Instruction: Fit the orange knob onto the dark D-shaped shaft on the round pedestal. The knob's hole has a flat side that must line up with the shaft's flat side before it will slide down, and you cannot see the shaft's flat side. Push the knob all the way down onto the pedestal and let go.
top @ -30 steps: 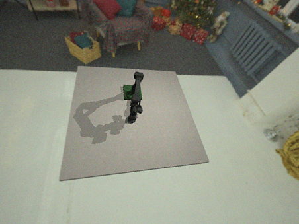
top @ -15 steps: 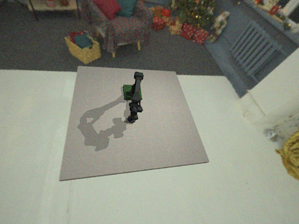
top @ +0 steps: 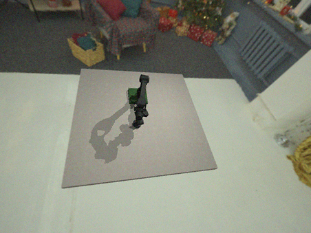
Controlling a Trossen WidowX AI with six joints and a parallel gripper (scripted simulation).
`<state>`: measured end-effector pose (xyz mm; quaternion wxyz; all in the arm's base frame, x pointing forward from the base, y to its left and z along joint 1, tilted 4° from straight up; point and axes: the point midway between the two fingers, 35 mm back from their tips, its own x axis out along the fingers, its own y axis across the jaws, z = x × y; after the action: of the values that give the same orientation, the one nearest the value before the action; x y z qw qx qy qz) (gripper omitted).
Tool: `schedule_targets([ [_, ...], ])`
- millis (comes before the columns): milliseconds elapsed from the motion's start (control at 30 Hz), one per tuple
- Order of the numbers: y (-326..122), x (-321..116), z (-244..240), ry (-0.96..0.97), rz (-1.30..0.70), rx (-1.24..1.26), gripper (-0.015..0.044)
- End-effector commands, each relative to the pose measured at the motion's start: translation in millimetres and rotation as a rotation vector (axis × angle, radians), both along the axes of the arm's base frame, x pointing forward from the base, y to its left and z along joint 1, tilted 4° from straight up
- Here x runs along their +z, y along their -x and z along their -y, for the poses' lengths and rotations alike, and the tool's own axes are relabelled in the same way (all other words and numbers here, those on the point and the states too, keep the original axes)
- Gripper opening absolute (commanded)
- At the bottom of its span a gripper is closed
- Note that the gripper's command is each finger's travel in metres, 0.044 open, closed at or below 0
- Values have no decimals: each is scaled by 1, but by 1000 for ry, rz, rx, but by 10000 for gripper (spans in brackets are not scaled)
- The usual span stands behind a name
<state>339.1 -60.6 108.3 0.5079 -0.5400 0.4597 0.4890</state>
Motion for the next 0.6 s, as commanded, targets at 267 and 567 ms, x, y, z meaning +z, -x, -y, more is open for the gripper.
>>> schedule_targets([
  [267,0,0,1,-1,2,1,0],
  [567,0,5,1,8,2,86,0],
])
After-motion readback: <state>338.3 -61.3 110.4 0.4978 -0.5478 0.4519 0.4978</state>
